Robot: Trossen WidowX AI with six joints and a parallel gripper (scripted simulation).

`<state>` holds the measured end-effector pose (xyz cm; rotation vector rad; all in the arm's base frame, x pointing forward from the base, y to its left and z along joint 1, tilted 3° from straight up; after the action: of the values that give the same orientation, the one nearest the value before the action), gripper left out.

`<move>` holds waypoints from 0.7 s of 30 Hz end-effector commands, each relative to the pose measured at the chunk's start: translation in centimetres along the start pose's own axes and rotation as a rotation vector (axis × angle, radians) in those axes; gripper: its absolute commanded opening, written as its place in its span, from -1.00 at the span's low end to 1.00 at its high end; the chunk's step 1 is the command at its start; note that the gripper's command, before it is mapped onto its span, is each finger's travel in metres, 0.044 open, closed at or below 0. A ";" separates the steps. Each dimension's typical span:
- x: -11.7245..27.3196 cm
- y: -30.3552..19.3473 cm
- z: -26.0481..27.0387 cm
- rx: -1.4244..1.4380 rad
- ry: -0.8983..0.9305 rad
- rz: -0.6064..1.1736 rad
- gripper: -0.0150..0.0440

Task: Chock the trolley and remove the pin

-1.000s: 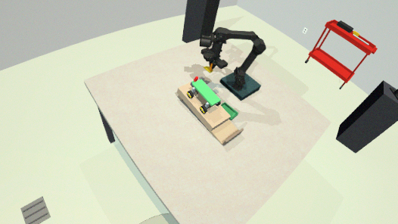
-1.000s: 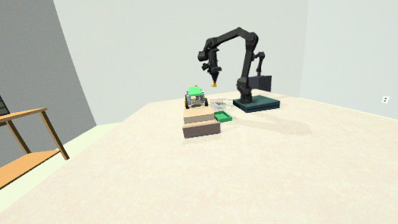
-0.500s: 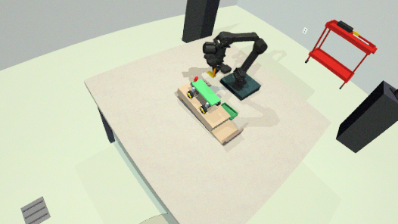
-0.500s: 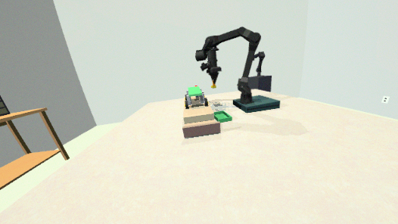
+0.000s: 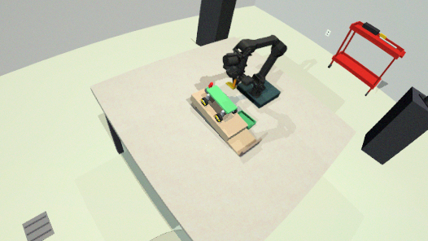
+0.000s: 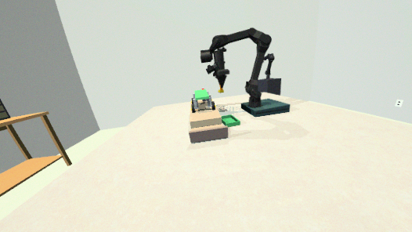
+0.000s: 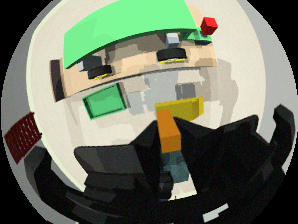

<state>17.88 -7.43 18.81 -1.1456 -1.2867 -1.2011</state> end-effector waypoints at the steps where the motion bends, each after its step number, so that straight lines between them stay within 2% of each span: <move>1: -0.1 0.6 1.3 -0.003 -0.004 0.000 -0.49; 21: -0.5 3.5 7.1 -0.003 0.001 -0.002 -0.49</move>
<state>20.43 -1.19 18.51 -1.1403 -1.2837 -1.2054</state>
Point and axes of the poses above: the point midway between the two fingers, 35 mm back from their tips, its own x axis back along the fingers, its own z axis across the jaws, y = z × x, the point moved 1 cm from there along x, back along the fingers, and after that the axes turned 14 degrees about x, right-handed, at the moved point
